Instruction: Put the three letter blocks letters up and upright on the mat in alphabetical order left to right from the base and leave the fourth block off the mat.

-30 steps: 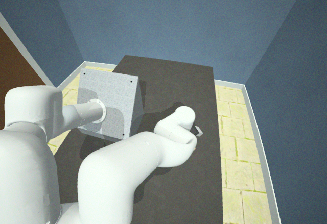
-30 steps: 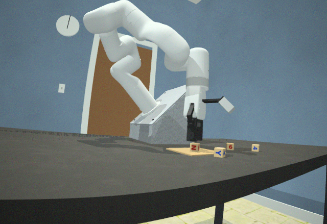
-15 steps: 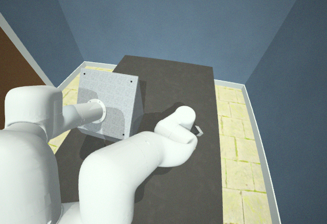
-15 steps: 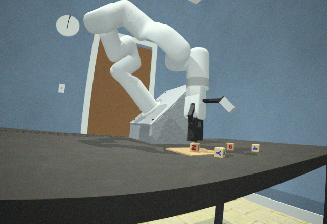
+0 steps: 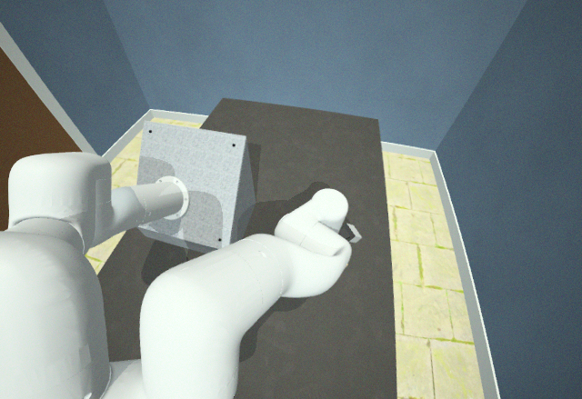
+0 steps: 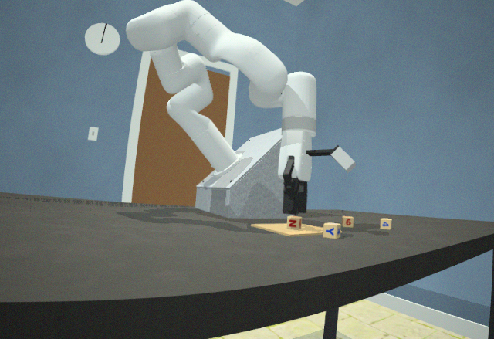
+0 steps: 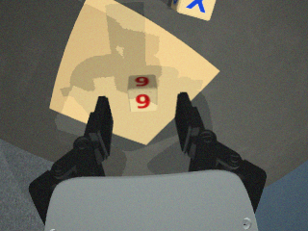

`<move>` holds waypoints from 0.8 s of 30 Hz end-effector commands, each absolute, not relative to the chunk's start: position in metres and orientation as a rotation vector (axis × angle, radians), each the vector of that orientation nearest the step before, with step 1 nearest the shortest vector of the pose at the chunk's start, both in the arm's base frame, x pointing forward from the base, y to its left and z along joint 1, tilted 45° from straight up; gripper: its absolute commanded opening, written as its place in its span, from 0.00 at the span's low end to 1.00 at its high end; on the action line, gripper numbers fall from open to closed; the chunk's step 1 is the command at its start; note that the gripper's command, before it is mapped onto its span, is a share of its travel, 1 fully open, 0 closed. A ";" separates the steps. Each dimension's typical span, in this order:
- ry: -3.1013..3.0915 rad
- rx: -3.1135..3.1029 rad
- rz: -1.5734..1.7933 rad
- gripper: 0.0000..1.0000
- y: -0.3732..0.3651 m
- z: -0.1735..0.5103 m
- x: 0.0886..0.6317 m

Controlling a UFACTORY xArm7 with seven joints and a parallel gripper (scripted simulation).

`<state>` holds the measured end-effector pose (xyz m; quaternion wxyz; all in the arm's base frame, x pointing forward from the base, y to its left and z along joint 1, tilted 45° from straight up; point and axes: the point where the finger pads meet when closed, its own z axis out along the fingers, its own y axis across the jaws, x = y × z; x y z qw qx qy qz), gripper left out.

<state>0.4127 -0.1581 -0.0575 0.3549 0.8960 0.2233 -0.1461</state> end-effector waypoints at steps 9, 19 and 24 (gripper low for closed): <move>0.580 2.316 -0.372 0.63 -0.156 -0.057 0.414; 0.580 2.316 -0.372 0.63 -0.157 -0.057 0.414; 0.580 2.316 -0.372 0.63 -0.160 -0.060 0.414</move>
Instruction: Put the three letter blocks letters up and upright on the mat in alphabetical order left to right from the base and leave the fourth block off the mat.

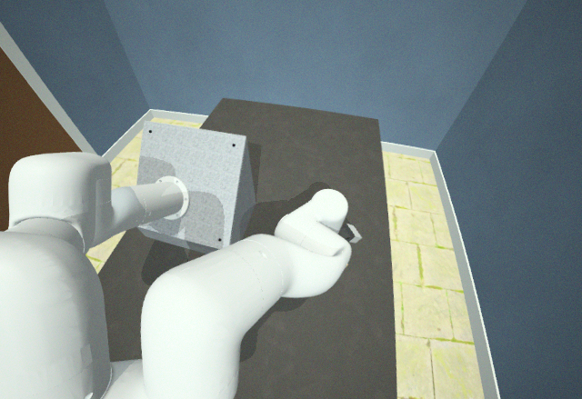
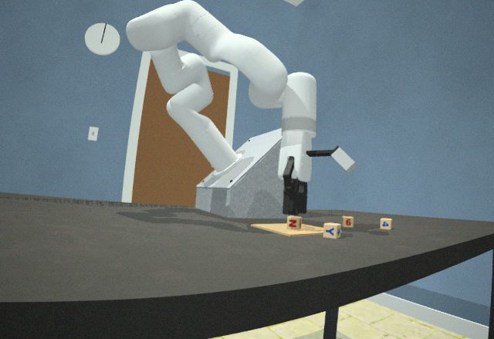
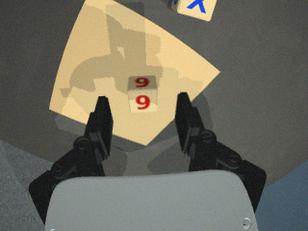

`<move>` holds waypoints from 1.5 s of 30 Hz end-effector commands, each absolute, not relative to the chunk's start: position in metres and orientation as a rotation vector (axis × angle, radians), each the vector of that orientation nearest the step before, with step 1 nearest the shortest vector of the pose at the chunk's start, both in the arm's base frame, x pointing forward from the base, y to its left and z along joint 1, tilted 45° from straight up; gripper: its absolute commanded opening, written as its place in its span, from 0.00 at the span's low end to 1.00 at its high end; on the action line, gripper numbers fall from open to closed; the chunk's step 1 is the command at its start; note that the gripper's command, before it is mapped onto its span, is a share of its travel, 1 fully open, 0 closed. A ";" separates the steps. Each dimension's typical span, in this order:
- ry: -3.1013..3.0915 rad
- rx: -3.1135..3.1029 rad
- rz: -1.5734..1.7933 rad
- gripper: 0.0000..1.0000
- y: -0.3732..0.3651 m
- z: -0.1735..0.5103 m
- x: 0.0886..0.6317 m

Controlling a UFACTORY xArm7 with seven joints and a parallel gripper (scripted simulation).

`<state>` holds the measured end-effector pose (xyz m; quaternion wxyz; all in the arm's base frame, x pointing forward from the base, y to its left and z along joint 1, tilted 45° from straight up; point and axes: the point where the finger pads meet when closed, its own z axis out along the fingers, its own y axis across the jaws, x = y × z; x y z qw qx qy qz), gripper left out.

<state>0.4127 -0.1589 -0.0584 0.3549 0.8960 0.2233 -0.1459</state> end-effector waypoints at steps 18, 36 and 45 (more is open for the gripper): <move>0.580 2.316 -0.372 0.63 -0.176 -0.077 0.412; 0.580 2.316 -0.372 0.63 -0.177 -0.078 0.411; 0.580 2.316 -0.372 0.63 -0.177 -0.078 0.411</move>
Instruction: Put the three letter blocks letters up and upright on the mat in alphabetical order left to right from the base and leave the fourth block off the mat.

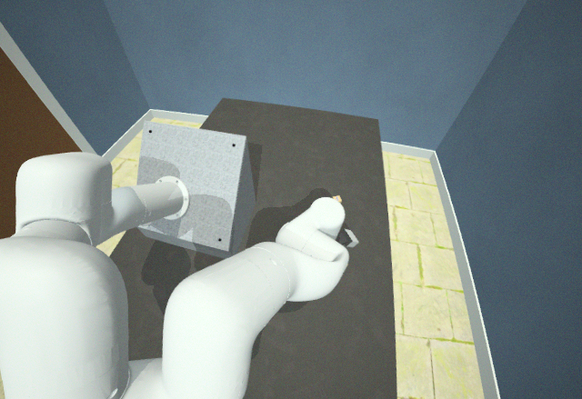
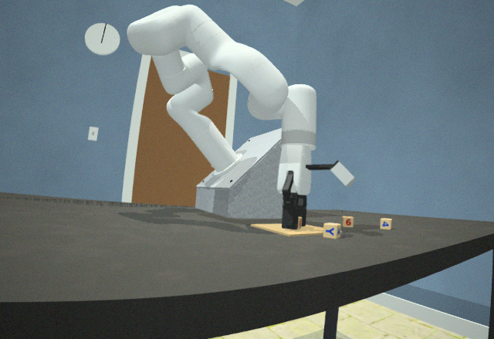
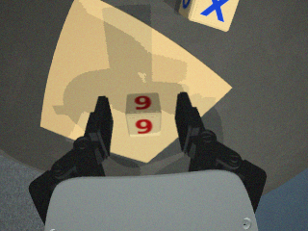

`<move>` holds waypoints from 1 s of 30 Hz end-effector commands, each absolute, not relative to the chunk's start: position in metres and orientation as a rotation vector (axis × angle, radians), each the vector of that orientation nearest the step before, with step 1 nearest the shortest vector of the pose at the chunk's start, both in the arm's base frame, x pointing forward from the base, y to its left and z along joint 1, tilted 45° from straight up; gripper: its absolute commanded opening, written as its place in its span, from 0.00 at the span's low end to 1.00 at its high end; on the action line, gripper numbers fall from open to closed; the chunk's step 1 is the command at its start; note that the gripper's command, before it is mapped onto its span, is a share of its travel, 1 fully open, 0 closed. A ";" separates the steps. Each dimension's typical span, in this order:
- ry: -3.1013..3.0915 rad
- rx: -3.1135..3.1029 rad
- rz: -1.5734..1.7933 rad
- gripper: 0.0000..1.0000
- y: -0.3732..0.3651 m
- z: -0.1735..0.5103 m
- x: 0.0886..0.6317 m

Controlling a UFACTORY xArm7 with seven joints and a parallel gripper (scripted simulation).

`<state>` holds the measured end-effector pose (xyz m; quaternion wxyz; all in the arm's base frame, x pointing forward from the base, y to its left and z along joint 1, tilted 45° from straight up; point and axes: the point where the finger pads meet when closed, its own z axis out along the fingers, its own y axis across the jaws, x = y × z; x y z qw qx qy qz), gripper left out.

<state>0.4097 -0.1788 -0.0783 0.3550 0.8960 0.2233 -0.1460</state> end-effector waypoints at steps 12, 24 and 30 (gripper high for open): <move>0.580 2.316 -0.372 0.63 -0.177 -0.078 0.411; 0.580 2.316 -0.372 0.42 -0.177 -0.078 0.411; 0.580 2.316 -0.372 0.42 -0.177 -0.078 0.411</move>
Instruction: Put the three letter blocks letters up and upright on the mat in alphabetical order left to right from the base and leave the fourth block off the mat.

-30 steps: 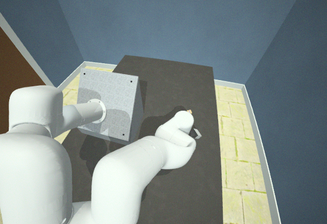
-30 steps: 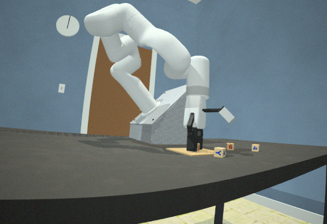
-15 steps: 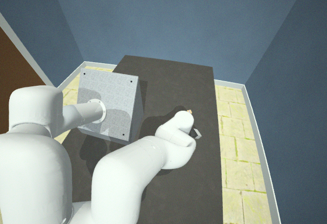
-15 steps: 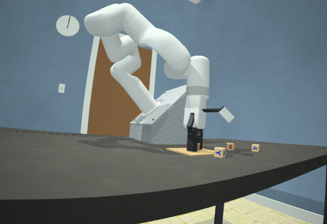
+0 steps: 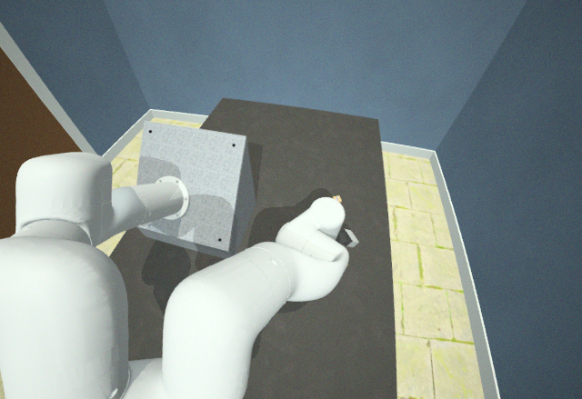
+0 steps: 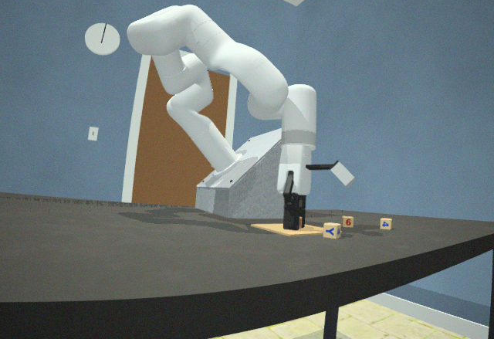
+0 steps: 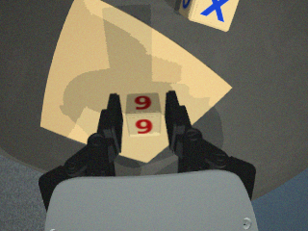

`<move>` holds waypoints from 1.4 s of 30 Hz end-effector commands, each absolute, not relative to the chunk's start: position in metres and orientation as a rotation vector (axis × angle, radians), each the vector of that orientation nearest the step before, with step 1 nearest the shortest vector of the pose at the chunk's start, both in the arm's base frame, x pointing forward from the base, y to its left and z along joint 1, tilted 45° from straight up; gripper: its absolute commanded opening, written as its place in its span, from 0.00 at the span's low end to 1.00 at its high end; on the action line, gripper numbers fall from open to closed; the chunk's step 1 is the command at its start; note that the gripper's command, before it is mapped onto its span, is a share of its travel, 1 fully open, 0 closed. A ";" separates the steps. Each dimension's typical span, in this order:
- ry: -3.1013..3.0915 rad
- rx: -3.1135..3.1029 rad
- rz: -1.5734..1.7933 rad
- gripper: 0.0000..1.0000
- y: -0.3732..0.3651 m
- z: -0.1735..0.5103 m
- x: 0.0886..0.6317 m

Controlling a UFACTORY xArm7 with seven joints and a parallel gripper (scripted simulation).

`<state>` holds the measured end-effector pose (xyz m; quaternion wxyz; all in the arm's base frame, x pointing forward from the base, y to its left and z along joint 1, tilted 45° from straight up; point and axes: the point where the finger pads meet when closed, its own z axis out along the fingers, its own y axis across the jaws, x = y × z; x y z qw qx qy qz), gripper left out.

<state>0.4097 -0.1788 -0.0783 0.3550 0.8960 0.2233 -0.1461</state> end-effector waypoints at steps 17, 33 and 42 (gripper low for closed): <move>0.580 2.316 -0.372 0.21 -0.177 -0.078 0.411; 0.580 2.316 -0.372 0.21 -0.177 -0.078 0.411; 0.580 2.316 -0.372 0.21 -0.167 -0.067 0.413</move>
